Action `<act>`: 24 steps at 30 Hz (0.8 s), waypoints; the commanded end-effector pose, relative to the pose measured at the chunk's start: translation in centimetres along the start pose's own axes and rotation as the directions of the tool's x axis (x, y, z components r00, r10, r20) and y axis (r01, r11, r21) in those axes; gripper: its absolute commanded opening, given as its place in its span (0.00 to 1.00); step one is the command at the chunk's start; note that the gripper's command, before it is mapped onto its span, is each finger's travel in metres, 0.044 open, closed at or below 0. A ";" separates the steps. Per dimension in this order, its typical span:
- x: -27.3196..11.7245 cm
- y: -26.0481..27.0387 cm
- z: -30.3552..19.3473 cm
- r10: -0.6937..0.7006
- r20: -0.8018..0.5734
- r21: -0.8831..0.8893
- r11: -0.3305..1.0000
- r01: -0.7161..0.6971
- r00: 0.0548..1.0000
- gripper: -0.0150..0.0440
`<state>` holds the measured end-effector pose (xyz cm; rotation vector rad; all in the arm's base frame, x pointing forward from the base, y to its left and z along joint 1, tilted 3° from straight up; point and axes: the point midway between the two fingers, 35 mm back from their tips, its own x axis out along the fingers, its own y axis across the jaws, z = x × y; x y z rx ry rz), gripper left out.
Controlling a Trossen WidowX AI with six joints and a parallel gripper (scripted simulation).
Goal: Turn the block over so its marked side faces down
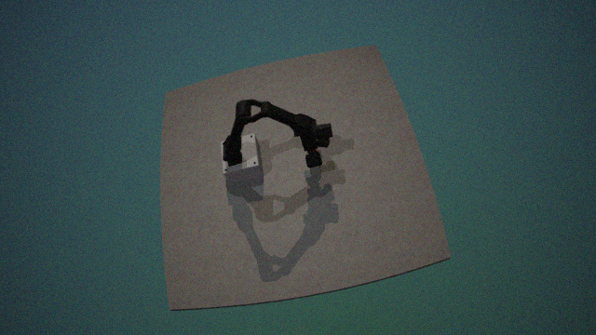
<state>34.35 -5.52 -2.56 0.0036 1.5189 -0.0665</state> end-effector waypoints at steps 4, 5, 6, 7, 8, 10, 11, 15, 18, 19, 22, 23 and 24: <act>0.6 0.1 -0.1 0.007 0.095 0.000 1.000 -0.007 0.995 0.25; 0.6 0.1 -0.1 0.007 0.111 0.000 1.000 -0.007 0.994 0.25; 0.7 0.1 -0.1 0.008 0.127 0.000 1.000 -0.008 0.992 0.25; 0.7 0.1 -0.1 0.008 0.143 0.000 1.000 -0.008 0.990 0.25; 0.8 0.1 -0.1 0.008 0.159 0.000 1.000 -0.008 0.987 0.25; 0.9 0.1 -0.1 0.009 0.191 0.000 1.000 -0.009 0.981 0.25; 0.9 0.1 -0.1 0.009 0.207 0.000 1.000 -0.009 0.978 0.25; 0.9 0.1 -0.2 0.008 0.270 -0.001 1.000 -0.009 0.963 0.25; 0.9 0.1 -0.4 0.008 0.316 -0.001 1.000 -0.008 0.949 0.25; 0.9 0.1 -0.4 0.007 0.332 -0.001 1.000 -0.007 0.943 0.25; 0.8 0.1 -0.6 0.006 0.377 -0.002 1.000 -0.006 0.926 0.25; 0.7 0.1 -0.6 0.006 0.392 -0.003 1.000 -0.005 0.920 0.25; 0.7 0.1 -0.7 0.005 0.406 -0.003 1.000 -0.004 0.914 0.25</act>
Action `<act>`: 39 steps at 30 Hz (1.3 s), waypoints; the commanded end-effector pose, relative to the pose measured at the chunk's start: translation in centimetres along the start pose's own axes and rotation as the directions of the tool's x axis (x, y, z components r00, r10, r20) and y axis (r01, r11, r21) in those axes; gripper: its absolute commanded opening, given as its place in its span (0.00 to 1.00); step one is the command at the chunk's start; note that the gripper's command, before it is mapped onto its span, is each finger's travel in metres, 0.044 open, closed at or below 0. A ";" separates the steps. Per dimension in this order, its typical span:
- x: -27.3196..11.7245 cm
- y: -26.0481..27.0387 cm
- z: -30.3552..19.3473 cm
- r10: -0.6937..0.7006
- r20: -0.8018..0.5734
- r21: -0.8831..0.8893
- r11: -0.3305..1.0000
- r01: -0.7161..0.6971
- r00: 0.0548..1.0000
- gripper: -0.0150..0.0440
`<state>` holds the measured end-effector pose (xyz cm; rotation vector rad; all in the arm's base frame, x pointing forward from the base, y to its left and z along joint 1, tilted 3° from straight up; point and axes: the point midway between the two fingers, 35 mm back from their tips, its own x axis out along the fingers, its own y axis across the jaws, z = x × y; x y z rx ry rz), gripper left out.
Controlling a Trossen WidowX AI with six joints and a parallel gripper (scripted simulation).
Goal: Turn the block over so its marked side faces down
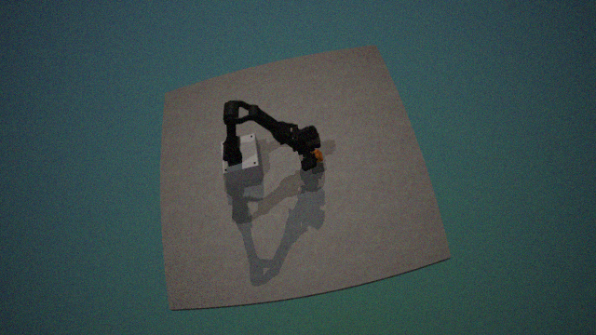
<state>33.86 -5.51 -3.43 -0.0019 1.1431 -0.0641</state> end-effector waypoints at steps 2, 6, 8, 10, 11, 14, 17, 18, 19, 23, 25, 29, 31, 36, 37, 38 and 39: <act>-0.3 0.1 -0.2 0.002 0.072 -0.008 1.000 -0.002 0.997 0.25; -0.4 0.1 -0.2 0.002 0.085 -0.008 1.000 -0.001 0.996 0.25; 0.0 0.0 -0.2 0.002 0.102 -0.007 1.000 -0.002 0.995 0.25; 0.6 0.0 -0.2 0.003 0.129 -0.006 1.000 -0.002 0.992 0.25; 0.8 0.0 -0.1 0.003 0.142 -0.005 1.000 -0.003 0.990 0.25; 1.5 0.0 -0.2 0.004 0.182 -0.003 1.000 -0.004 0.983 0.25; 2.1 -0.1 -0.2 0.005 0.221 -0.002 1.000 -0.004 0.975 0.25; 2.3 -0.1 -0.2 0.005 0.234 -0.002 1.000 -0.005 0.972 0.25; 2.5 -0.1 -0.3 0.005 0.247 -0.001 1.000 -0.005 0.969 0.25; 3.0 -0.1 -0.4 0.006 0.298 -0.001 1.000 -0.006 0.955 0.25; 3.2 -0.1 -0.5 0.006 0.323 -0.001 1.000 -0.006 0.946 0.25; 3.4 -0.1 -0.7 0.006 0.373 -0.001 1.000 -0.006 0.928 0.25; 3.4 -0.1 -0.9 0.006 0.397 -0.001 1.000 -0.006 0.918 0.25; 3.3 0.0 -1.2 0.006 0.456 -0.003 1.000 -0.005 0.890 0.25; 3.3 0.0 -1.3 0.006 0.468 -0.003 1.000 -0.005 0.884 0.25; 3.2 0.0 -1.4 0.006 0.480 -0.004 1.000 -0.005 0.877 0.25; 3.1 0.0 -1.4 0.006 0.491 -0.004 1.000 -0.004 0.871 0.25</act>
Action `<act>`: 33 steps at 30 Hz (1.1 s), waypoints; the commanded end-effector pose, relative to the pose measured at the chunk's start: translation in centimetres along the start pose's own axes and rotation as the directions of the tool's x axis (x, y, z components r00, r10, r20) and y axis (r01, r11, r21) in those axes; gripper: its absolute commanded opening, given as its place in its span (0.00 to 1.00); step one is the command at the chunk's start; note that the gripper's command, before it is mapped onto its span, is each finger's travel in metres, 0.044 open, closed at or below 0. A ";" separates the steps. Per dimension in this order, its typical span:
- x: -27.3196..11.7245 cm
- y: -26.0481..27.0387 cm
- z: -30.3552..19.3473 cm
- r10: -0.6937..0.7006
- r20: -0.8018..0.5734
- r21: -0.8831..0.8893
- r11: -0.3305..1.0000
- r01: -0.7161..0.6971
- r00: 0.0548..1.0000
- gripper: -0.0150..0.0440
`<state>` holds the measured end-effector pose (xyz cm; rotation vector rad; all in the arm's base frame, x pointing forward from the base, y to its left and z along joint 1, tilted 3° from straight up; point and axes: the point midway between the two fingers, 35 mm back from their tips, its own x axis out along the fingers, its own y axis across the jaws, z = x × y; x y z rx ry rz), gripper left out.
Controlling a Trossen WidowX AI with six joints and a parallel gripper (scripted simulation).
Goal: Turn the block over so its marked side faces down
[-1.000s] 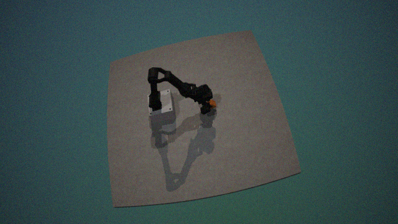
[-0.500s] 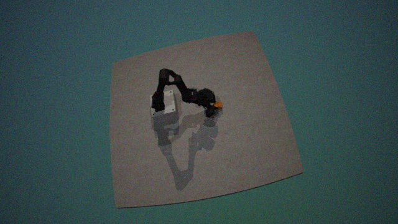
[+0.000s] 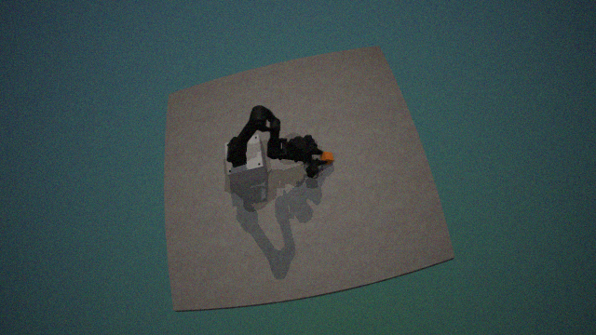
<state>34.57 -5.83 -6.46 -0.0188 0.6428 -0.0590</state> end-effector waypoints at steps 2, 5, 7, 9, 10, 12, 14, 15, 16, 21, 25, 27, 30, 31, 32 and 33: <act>-0.6 0.2 -0.8 0.006 0.039 -0.002 1.000 -0.006 0.999 0.25; -1.0 0.2 -0.8 0.006 0.078 -0.004 1.000 -0.006 0.997 0.25; -1.3 0.3 -0.8 0.006 0.095 -0.005 1.000 -0.006 0.995 0.25; -1.3 0.3 -0.8 0.006 0.100 -0.005 1.000 -0.006 0.995 0.25; -1.4 0.3 -0.7 0.006 0.106 -0.005 1.000 -0.006 0.994 0.25; -1.5 0.3 -0.6 0.006 0.122 -0.005 1.000 -0.006 0.993 0.25; -1.5 0.3 -0.6 0.006 0.124 -0.005 1.000 -0.006 0.992 0.25; -1.5 0.3 -0.6 0.006 0.124 -0.005 1.000 -0.006 0.992 0.25; -1.5 0.3 -0.6 0.006 0.124 -0.005 1.000 -0.006 0.992 0.25; -1.5 0.3 -0.6 0.006 0.124 -0.005 1.000 -0.006 0.992 0.25; -1.5 0.3 -0.6 0.006 0.124 -0.005 1.000 -0.006 0.992 0.25; -1.5 0.3 -0.6 0.006 0.124 -0.005 1.000 -0.006 0.992 0.34; -1.5 0.3 -0.6 0.006 0.124 -0.005 1.000 -0.006 0.992 0.48; -1.5 0.3 -0.6 0.006 0.124 -0.005 1.000 -0.006 0.992 0.52; -1.5 0.3 -0.6 0.006 0.124 -0.005 1.000 -0.006 0.992 0.57; -1.5 0.3 -0.6 0.006 0.124 -0.005 1.000 -0.006 0.992 0.61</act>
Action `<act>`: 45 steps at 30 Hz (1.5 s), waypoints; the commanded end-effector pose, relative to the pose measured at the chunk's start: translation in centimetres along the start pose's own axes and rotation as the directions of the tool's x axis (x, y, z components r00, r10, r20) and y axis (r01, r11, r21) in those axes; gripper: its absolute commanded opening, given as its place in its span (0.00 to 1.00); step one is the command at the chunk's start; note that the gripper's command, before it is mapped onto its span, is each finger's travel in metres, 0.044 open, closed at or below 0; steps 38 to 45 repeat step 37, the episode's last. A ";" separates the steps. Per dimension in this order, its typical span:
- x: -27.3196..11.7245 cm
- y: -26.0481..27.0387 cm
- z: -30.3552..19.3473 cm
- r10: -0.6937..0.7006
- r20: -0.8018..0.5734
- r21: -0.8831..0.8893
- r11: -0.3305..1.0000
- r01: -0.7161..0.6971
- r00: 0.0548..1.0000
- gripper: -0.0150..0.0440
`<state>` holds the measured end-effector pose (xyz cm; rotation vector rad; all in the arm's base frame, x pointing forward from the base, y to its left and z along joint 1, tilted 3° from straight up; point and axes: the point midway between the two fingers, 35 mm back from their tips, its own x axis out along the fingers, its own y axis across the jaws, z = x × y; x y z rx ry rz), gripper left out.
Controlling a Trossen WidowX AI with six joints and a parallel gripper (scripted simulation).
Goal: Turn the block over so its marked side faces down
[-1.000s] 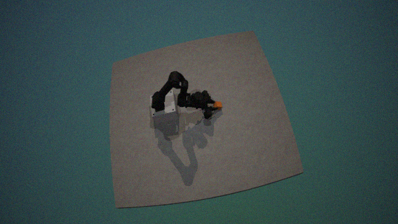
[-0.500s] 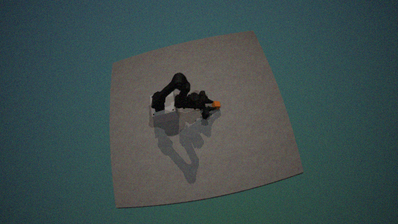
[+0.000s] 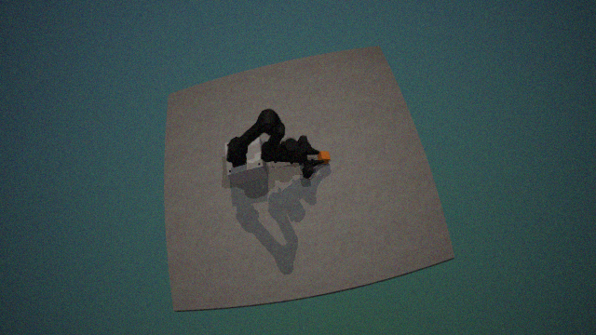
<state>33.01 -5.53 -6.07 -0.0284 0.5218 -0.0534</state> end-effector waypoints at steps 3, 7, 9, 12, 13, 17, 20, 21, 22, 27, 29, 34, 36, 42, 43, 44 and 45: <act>0.0 0.1 0.1 0.004 0.003 0.002 1.000 -0.004 1.000 0.74; 0.0 0.1 0.1 0.004 0.003 0.002 1.000 -0.004 1.000 0.92; 0.0 0.1 0.1 0.004 0.003 0.002 1.000 -0.004 1.000 1.00; 0.0 0.1 0.1 0.004 0.003 0.002 1.000 -0.004 1.000 1.00; 0.0 0.1 0.1 0.004 0.003 0.002 1.000 -0.004 1.000 1.00; 0.0 0.1 0.1 0.004 0.003 0.002 1.000 -0.004 1.000 1.00; 0.0 0.1 0.1 0.004 0.003 0.002 1.000 -0.004 1.000 1.00; 0.0 0.1 0.1 0.004 0.003 0.002 1.000 -0.004 1.000 1.00; 0.0 0.1 0.1 0.004 0.003 0.002 1.000 -0.004 1.000 1.00; 0.0 0.1 0.1 0.004 0.003 0.002 1.000 -0.004 1.000 1.00; 0.0 0.1 0.1 0.004 0.003 0.002 1.000 -0.004 1.000 1.00; 0.0 0.1 0.1 0.004 0.003 0.002 1.000 -0.004 1.000 1.00; 0.0 0.1 0.1 0.004 0.003 0.002 1.000 -0.004 1.000 1.00; 0.0 0.1 0.1 0.004 0.003 0.002 1.000 -0.004 1.000 1.00; 0.0 0.1 0.1 0.004 0.003 0.002 1.000 -0.004 1.000 1.00; 0.0 0.1 0.1 0.004 0.003 0.002 1.000 -0.004 1.000 1.00; 0.0 0.1 0.1 0.004 0.003 0.002 1.000 -0.004 1.000 1.00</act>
